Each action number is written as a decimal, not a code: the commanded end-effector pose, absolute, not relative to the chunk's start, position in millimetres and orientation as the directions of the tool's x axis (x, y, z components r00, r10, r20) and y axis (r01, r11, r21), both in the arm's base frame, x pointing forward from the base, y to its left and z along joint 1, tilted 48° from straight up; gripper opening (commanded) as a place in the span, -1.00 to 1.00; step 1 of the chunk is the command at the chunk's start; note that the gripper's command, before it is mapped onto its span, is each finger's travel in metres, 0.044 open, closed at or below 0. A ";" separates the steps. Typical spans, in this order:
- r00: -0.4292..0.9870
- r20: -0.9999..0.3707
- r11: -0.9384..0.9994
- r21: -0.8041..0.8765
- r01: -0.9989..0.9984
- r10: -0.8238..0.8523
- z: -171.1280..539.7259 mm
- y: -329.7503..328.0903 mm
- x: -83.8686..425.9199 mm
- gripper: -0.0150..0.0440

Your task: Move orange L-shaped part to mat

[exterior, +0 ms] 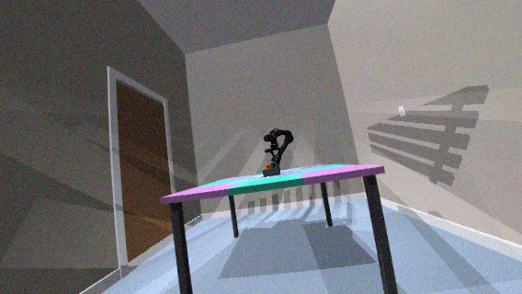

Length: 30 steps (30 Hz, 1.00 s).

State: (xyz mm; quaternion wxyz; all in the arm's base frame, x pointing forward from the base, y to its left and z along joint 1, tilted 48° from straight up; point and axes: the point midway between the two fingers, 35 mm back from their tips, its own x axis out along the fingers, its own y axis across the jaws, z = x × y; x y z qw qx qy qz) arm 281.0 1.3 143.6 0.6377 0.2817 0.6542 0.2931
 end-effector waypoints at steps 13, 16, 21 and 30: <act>-0.042 -0.674 0.397 0.483 -0.780 0.737 115.7 -26.2 290.2 0.46; -0.046 -0.675 0.242 0.326 -0.914 0.736 107.5 -34.3 292.0 0.46; -0.053 -0.675 -0.037 0.037 -0.999 0.736 94.0 -47.3 294.2 0.46; -0.053 -0.675 -0.076 -0.003 -0.997 0.736 92.2 -49.0 294.4 0.46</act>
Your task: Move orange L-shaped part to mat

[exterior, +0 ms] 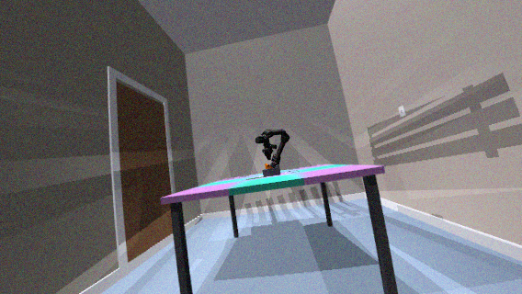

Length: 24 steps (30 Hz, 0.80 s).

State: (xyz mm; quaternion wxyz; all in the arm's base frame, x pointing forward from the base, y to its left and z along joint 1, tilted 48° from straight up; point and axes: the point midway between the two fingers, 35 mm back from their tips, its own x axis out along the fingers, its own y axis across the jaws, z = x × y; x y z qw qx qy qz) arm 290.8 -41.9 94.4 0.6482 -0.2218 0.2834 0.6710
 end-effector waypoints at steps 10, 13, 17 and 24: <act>-0.053 -0.675 -0.075 -0.004 -0.997 0.736 76.1 -31.4 293.3 0.46; -0.053 -0.675 -0.075 -0.004 -0.997 0.736 74.9 -30.1 293.2 0.46; -0.053 -0.675 -0.075 -0.004 -0.997 0.736 71.6 -26.7 293.4 0.46; -0.052 -0.676 -0.075 -0.004 -0.997 0.735 63.6 -18.2 293.5 0.46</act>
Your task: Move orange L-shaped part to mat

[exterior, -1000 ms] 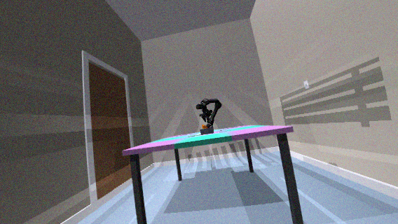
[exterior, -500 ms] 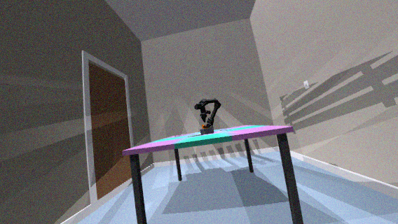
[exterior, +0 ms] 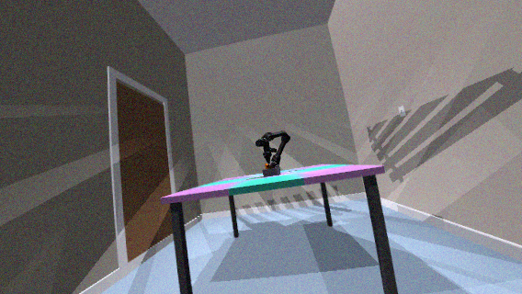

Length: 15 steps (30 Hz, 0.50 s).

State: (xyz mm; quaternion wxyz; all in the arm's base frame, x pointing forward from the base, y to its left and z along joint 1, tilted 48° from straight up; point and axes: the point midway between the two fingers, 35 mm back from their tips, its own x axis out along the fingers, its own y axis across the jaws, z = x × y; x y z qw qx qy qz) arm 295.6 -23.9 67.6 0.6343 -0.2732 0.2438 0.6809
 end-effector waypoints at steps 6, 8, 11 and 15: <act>-0.052 -0.676 -0.075 -0.005 -0.997 0.735 56.9 -10.9 293.1 0.46; -0.052 -0.676 -0.075 -0.005 -0.997 0.735 54.7 -8.4 293.0 0.46; -0.052 -0.675 -0.075 -0.005 -0.997 0.736 51.4 -4.8 292.6 0.46; -0.052 -0.675 -0.075 -0.005 -0.997 0.736 47.1 0.2 292.0 0.46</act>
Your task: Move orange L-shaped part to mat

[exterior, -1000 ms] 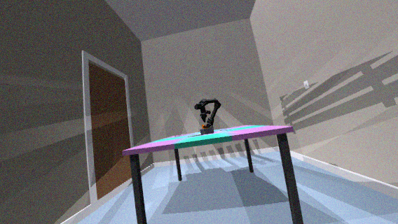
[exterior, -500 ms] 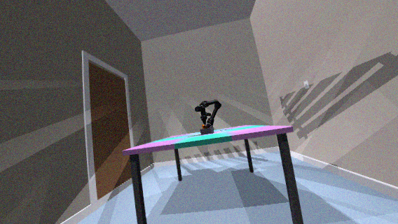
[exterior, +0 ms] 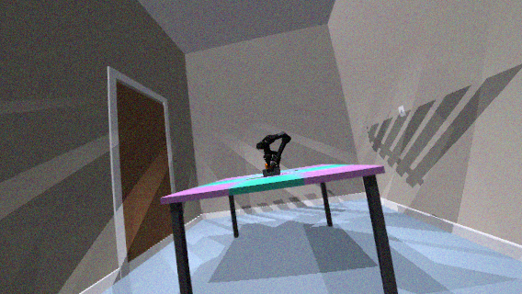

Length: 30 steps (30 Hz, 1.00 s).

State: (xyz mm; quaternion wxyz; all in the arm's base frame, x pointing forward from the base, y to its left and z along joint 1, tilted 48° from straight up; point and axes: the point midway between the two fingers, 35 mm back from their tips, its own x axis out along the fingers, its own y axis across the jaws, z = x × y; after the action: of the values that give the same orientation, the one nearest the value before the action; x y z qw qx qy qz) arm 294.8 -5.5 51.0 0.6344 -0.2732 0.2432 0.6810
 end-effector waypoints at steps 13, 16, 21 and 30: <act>-0.048 -0.679 -0.079 -0.014 -0.997 0.732 41.4 6.2 292.8 0.19; -0.048 -0.679 -0.079 -0.014 -0.997 0.732 41.4 6.2 292.8 -0.01; -0.048 -0.679 -0.079 -0.014 -0.997 0.732 41.4 6.2 292.8 -0.12; -0.048 -0.679 -0.079 -0.014 -0.997 0.732 41.4 6.2 292.8 -0.49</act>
State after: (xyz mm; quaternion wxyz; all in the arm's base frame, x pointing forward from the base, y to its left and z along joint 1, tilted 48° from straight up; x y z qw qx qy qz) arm 292.5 6.5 41.0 0.6339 -0.2716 0.2431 0.6821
